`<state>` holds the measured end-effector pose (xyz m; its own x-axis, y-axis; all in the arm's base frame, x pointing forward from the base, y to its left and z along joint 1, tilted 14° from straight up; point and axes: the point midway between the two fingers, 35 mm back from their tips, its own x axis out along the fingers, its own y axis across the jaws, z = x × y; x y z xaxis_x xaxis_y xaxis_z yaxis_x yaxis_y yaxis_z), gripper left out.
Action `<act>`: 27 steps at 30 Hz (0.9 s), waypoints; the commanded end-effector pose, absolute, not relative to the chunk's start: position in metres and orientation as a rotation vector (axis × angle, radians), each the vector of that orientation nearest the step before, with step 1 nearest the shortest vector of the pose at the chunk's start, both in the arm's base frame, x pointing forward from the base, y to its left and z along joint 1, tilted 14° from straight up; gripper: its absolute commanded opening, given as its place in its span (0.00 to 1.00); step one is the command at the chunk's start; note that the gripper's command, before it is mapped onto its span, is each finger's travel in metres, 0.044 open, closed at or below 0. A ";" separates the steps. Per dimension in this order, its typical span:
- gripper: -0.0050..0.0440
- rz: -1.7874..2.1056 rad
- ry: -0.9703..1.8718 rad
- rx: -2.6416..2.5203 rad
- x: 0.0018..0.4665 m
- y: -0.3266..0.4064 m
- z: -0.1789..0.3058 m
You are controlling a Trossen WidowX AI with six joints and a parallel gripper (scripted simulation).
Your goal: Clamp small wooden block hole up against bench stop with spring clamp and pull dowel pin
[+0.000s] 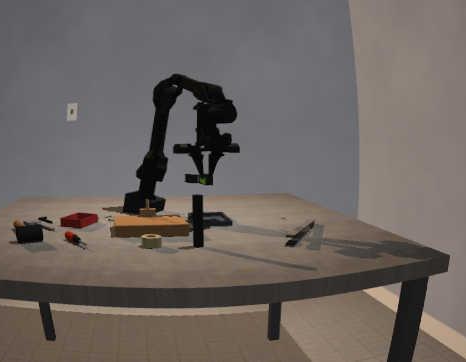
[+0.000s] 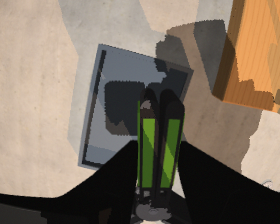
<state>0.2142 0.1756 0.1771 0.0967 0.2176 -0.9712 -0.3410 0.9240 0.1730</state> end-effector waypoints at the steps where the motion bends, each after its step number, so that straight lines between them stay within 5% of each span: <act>1: 0.10 0.436 1.413 -0.125 0.215 0.175 0.177; 27: 0.10 0.529 1.384 -0.232 0.218 0.173 0.177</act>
<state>0.2176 0.1728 0.1764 0.0961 0.2168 -0.9715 -0.4661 0.8722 0.1485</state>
